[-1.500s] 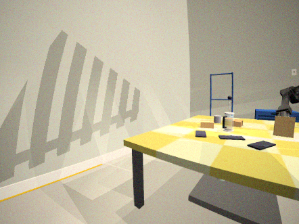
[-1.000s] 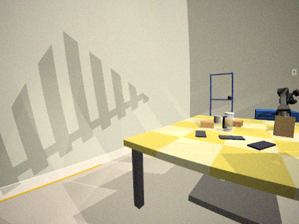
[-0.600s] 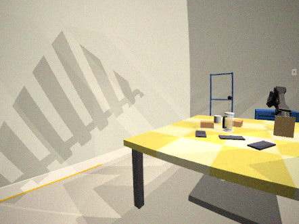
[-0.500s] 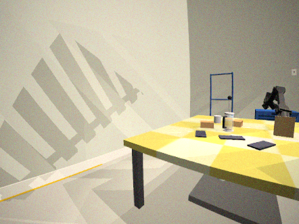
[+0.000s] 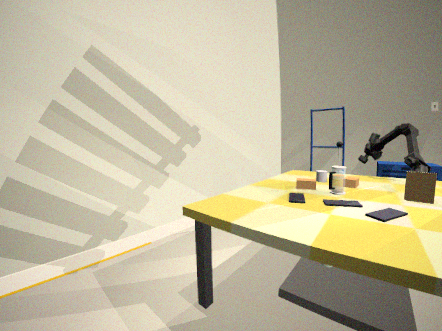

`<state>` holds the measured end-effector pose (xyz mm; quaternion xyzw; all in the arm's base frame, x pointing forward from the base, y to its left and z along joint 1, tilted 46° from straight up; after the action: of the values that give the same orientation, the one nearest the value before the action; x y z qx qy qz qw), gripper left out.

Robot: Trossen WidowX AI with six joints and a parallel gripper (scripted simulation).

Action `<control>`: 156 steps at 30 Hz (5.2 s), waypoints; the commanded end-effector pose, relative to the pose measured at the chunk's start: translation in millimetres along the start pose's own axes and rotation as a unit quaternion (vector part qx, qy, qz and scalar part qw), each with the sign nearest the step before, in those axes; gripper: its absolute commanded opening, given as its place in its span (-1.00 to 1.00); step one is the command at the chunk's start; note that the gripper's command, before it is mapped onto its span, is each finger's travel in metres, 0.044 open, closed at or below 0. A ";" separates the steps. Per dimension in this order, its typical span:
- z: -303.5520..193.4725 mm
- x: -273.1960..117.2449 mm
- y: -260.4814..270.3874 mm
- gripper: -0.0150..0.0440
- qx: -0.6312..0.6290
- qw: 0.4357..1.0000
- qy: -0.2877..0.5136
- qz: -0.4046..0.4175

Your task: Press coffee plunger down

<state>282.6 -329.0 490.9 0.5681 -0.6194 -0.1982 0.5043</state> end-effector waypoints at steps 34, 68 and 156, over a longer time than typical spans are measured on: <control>-108.1 -549.0 -137.1 1.00 -0.726 0.344 0.595 0.024; -5.2 -630.9 -169.5 1.00 -0.749 0.040 0.598 0.283; 10.3 -605.2 -258.1 -0.09 -0.749 0.040 0.598 0.284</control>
<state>313.7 163.8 53.0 -0.3966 0.2359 0.0214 0.8869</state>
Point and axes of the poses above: the point midway between the two fingers, 35 mm back from their tips, its own x axis out along the fingers, its own y axis across the jaws, z = x × y, the point moved 3 cm from there along -x, back along the fingers, and after that the axes turned 2 degrees about -x, right-handed, at the moved point
